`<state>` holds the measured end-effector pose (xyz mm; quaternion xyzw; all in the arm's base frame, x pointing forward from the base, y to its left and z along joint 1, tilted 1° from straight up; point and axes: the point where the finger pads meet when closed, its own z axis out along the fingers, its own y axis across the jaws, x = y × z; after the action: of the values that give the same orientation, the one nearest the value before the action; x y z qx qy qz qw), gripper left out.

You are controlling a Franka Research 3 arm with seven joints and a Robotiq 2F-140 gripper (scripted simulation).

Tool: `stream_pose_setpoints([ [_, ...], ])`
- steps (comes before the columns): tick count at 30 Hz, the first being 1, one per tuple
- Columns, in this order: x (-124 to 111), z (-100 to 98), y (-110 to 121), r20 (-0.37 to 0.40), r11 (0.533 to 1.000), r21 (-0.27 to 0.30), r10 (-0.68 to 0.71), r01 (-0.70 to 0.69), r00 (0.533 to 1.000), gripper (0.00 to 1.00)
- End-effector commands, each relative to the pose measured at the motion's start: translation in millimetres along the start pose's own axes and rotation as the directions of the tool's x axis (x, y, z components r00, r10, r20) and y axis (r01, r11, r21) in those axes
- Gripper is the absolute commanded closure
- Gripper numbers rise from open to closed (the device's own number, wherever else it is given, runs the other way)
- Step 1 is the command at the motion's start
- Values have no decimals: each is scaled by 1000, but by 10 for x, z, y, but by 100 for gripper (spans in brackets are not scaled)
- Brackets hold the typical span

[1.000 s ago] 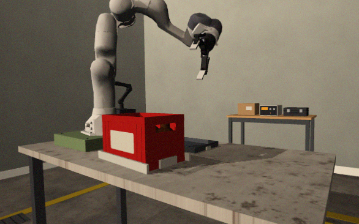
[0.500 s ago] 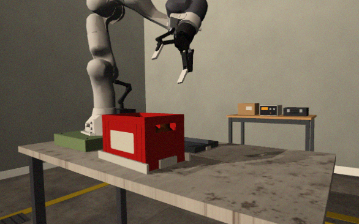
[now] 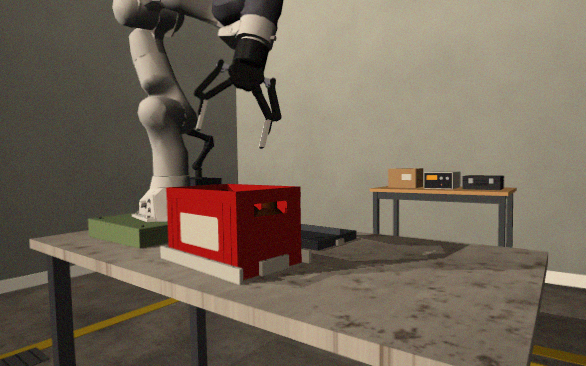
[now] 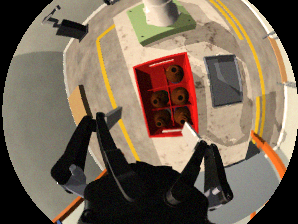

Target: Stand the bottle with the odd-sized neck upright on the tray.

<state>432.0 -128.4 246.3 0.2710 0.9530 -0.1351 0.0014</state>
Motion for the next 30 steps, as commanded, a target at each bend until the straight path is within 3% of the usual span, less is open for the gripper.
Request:
stream_pose_setpoints([
  [1, -3, 136, -58, -21, 986, -103, 129, -131, 991, 0],
  [9, 158, 434, -264, -138, 918, -231, 298, -323, 945, 0],
  [25, 161, 438, -266, -139, 916, -233, 300, -326, 944, 0],
  [26, 161, 438, -266, -139, 916, -233, 300, -326, 944, 90],
  [30, 161, 438, -266, -139, 916, -233, 300, -326, 944, 90],
])
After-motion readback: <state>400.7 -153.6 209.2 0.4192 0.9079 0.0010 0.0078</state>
